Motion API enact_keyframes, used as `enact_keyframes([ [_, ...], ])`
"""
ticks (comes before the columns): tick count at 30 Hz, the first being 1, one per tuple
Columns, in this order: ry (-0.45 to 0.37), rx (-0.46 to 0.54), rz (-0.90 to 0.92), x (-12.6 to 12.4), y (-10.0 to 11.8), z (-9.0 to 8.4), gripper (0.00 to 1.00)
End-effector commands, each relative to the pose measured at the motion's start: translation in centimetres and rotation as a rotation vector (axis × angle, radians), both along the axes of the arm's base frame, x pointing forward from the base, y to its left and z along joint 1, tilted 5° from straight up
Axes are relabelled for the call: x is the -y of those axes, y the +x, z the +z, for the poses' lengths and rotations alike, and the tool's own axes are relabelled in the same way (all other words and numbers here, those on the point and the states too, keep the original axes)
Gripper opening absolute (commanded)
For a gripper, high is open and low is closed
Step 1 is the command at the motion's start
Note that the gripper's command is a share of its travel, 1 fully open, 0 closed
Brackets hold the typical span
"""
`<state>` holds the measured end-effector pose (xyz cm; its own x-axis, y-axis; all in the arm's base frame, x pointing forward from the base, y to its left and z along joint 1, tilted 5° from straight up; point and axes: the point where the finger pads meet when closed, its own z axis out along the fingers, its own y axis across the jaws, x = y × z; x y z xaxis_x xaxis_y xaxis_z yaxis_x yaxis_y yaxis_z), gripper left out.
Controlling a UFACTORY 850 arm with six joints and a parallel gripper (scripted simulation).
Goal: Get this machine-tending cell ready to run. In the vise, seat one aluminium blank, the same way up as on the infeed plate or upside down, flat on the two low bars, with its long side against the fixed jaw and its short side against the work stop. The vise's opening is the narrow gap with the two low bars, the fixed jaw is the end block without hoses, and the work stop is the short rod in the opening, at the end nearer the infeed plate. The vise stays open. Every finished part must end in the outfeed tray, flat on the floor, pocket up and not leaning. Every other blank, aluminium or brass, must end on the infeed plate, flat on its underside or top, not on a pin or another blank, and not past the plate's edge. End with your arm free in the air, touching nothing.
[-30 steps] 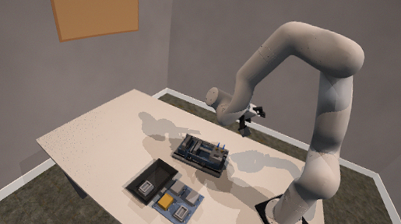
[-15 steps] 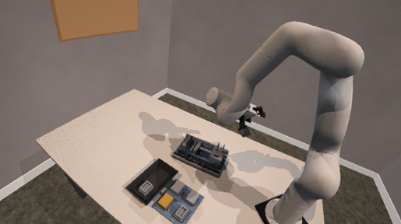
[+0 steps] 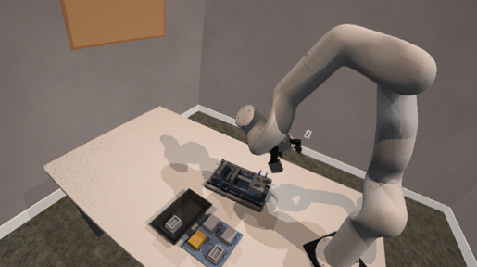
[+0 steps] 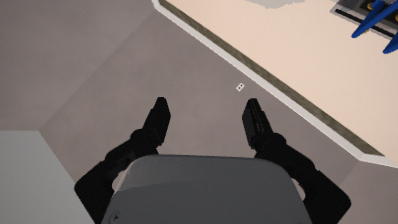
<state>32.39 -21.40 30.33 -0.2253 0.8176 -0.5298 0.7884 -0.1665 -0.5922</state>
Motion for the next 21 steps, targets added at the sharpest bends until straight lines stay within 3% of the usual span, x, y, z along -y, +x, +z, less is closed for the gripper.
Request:
enact_keyframes([
  [1,0.037,0.063,0.011,-2.1,1.7,-1.5,1.0],
  [2,0.067,0.11,0.018,-3.8,2.9,-2.5,1.0],
  [16,0.209,0.315,0.034,-12.5,8.1,-6.3,1.0],
  [18,0.209,0.315,0.034,-12.5,8.1,-6.3,1.0],
  [19,0.24,0.357,0.035,-14.5,9.1,-7.0,1.0],
  [21,0.257,0.38,0.035,-15.6,9.7,-7.3,1.0],
])
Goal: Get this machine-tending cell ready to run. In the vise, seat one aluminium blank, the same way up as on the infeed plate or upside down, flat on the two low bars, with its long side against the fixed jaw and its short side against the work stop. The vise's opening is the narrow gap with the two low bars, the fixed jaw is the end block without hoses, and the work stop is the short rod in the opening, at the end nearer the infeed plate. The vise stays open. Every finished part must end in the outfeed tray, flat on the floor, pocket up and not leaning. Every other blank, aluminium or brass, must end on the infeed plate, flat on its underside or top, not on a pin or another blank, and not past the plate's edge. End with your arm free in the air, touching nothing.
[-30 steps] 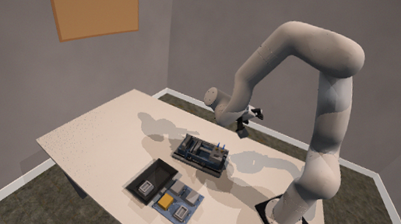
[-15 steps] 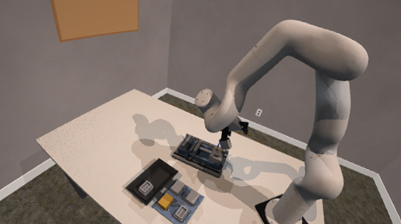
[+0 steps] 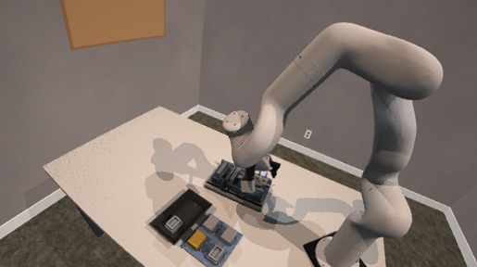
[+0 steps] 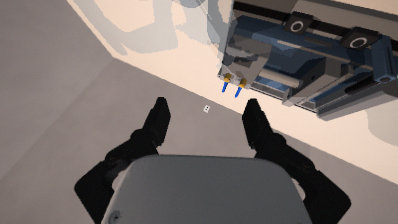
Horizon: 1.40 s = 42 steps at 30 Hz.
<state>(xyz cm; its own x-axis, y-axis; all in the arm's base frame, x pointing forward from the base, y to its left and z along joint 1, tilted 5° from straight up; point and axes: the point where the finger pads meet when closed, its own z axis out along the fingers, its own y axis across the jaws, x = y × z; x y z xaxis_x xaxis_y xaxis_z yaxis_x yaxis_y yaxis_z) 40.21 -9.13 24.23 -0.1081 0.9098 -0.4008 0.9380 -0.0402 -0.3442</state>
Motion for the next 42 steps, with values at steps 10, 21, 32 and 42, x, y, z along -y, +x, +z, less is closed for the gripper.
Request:
enact_keyframes([
  [10,0.162,0.207,-0.002,-10.4,5.0,-2.9,1.0],
  [21,0.283,0.342,-0.019,-18.2,7.7,-3.9,1.0],
  [32,0.358,0.421,-0.035,-23.0,9.1,-4.1,1.0],
  [42,0.358,0.421,-0.035,-23.0,9.1,-4.1,0.0],
])
